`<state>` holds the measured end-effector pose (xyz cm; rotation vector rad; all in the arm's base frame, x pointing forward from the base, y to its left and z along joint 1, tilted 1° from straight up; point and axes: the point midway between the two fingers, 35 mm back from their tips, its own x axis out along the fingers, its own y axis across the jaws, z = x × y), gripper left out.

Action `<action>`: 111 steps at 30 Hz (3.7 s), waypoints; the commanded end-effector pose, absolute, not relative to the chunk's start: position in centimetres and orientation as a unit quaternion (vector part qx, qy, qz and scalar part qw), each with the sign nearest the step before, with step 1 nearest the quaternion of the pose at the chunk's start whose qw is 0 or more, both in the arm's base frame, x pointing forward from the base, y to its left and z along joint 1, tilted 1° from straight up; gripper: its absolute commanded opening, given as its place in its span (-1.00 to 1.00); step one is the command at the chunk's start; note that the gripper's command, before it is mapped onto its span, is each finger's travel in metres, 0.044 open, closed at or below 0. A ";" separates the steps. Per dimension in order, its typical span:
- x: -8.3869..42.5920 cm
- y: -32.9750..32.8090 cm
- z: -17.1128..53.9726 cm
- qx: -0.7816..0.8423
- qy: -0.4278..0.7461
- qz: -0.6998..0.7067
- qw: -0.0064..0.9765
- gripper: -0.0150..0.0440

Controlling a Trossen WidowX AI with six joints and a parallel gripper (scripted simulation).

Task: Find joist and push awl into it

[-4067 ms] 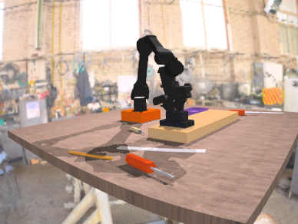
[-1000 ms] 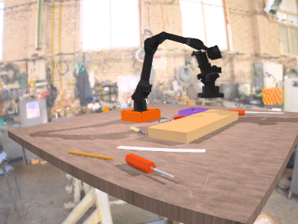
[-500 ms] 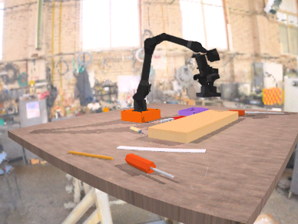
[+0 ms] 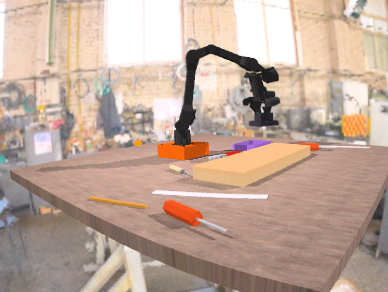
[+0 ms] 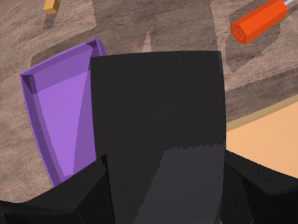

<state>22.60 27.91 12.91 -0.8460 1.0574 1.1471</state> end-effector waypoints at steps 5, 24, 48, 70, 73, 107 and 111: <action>18.5 30.1 12.8 -0.396 0.435 0.537 0.604 -0.49; 13.7 32.0 11.2 -0.426 0.406 0.578 0.565 -0.49; 13.8 32.2 6.7 -0.426 0.406 0.578 0.565 -0.49; 13.7 32.1 3.4 -0.426 0.406 0.578 0.565 -0.49; 13.7 32.1 2.9 -0.426 0.406 0.578 0.565 -0.49; 20.2 27.5 9.8 -0.390 0.458 0.508 0.616 1.00; 24.7 22.2 8.9 -0.353 0.506 0.440 0.653 1.00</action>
